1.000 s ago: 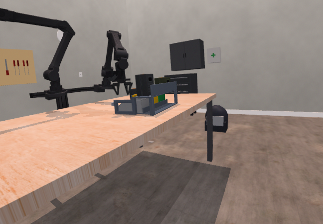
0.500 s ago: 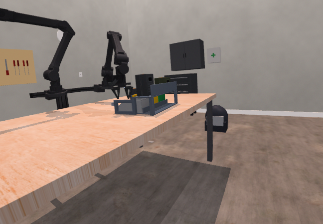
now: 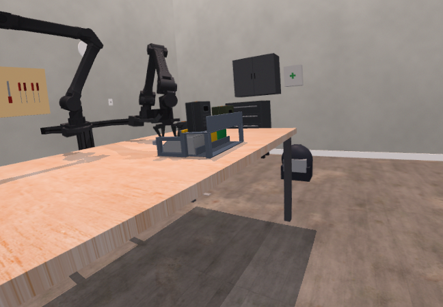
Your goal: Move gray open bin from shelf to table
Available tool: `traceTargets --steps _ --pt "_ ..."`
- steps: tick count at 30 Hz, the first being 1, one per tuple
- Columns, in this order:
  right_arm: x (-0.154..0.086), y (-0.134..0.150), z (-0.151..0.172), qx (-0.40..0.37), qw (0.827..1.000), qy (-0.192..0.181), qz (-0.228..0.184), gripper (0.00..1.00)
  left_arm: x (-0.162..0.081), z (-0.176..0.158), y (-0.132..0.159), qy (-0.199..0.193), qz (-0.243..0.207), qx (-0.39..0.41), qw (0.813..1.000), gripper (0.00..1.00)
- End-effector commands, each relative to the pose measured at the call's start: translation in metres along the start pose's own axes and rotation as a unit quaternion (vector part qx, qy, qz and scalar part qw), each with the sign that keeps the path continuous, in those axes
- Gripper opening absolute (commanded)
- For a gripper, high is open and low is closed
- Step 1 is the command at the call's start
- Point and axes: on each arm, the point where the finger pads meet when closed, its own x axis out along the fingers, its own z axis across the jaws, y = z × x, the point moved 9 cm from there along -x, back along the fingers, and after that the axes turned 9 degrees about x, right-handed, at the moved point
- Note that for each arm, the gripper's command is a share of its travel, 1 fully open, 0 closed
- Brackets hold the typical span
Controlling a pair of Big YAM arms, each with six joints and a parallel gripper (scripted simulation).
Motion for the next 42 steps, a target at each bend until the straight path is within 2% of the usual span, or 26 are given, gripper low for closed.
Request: traceTargets --steps 1,4,7,24,42 --pt "-0.006 -0.009 -0.004 0.005 1.0 0.005 -0.016 1.0 0.004 0.012 -0.002 -0.011 -0.007 0.003 1.0 0.9" --pt "-0.006 -0.009 -0.004 0.005 1.0 0.005 -0.016 1.0 0.007 0.012 0.0 -0.011 -0.006 0.002 1.0 0.9" --pt "-0.006 -0.009 -0.004 0.005 1.0 0.005 -0.016 1.0 -0.004 0.015 0.0 -0.02 -0.011 0.001 1.0 0.9" --pt "-0.006 -0.009 -0.004 0.005 1.0 0.005 -0.016 1.0 0.008 0.004 0.003 -0.006 -0.005 0.003 1.0 0.9" --pt "-0.006 -0.009 -0.004 0.005 1.0 0.005 -0.016 1.0 0.006 0.005 0.005 -0.008 -0.006 0.001 1.0 0.9"
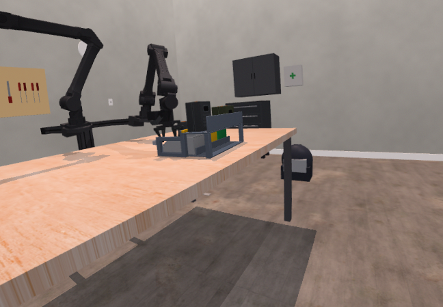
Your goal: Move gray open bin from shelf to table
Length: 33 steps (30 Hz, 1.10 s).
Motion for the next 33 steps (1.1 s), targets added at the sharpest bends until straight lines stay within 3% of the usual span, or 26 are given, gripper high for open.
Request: traceTargets --steps 1,33 --pt "-0.0063 -0.009 -0.0041 0.005 1.0 0.005 -0.016 1.0 -0.0025 0.005 0.0035 -0.008 -0.006 0.002 1.0 0.9" --pt "-0.0063 -0.009 -0.0041 0.005 1.0 0.005 -0.016 1.0 -0.009 0.009 0.0035 -0.015 -0.009 0.0 1.0 0.9"
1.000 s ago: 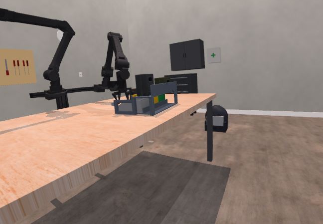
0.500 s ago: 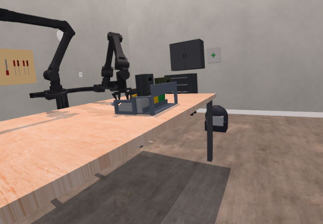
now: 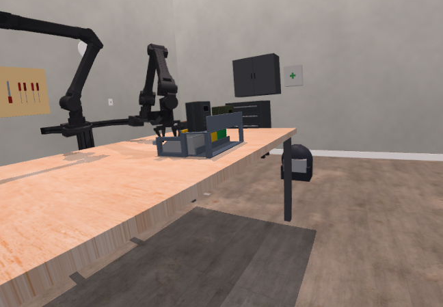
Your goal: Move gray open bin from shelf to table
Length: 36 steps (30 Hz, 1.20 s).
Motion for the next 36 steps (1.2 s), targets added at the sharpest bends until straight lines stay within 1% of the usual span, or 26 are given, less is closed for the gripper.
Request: traceTargets --steps 1,9,18,25,28,33,36 --pt "-0.006 -0.009 -0.004 0.005 1.0 0.005 -0.016 1.0 -0.009 0.009 0.003 -0.015 -0.009 0.0 1.0 0.9" --pt "-0.006 -0.009 -0.004 0.005 1.0 0.005 -0.016 1.0 -0.006 0.008 0.003 -0.013 -0.008 0.001 1.0 0.9" --pt "-0.006 -0.009 -0.004 0.005 1.0 0.005 -0.016 1.0 0.008 0.004 0.003 -0.003 -0.003 0.002 1.0 0.9" --pt "-0.006 -0.009 -0.004 0.005 1.0 0.005 -0.016 1.0 0.004 0.005 0.003 -0.007 -0.005 0.002 1.0 0.9" --pt "-0.006 -0.009 -0.004 0.005 1.0 0.005 -0.016 1.0 0.012 0.003 0.004 -0.001 -0.002 0.003 1.0 0.9" --pt "-0.006 -0.009 -0.004 0.005 1.0 0.005 -0.016 1.0 0.009 0.004 0.004 -0.005 -0.004 0.002 1.0 0.9" --pt "-0.006 -0.009 -0.004 0.005 1.0 0.005 -0.016 1.0 0.015 0.002 0.004 0.0 -0.002 0.003 1.0 0.9"
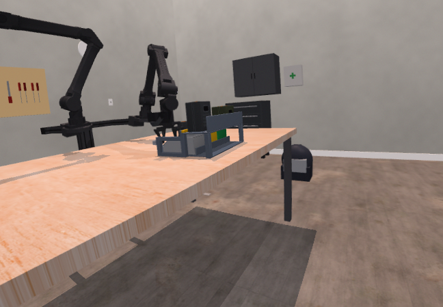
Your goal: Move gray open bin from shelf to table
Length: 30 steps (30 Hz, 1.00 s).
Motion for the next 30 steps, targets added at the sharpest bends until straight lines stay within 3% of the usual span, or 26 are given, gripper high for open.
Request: traceTargets --steps 1,5,6,15,30 --pt "-0.006 -0.009 -0.004 0.005 1.0 0.005 -0.016 1.0 0.012 0.001 0.004 0.003 0.0 0.004 1.0 0.9" --pt "-0.006 -0.009 -0.004 0.005 1.0 0.005 -0.016 1.0 0.01 0.002 0.004 0.0 -0.001 0.003 1.0 0.9" --pt "-0.006 -0.009 -0.004 0.005 1.0 0.005 -0.016 1.0 -0.004 0.006 0.004 -0.011 -0.007 0.002 1.0 0.9" --pt "-0.006 -0.009 -0.004 0.005 1.0 0.005 -0.016 1.0 0.01 0.005 0.003 -0.003 -0.003 0.003 1.0 0.9" --pt "-0.006 -0.009 -0.004 0.005 1.0 0.005 -0.016 1.0 0.008 0.005 0.003 -0.004 -0.004 0.003 1.0 0.9"
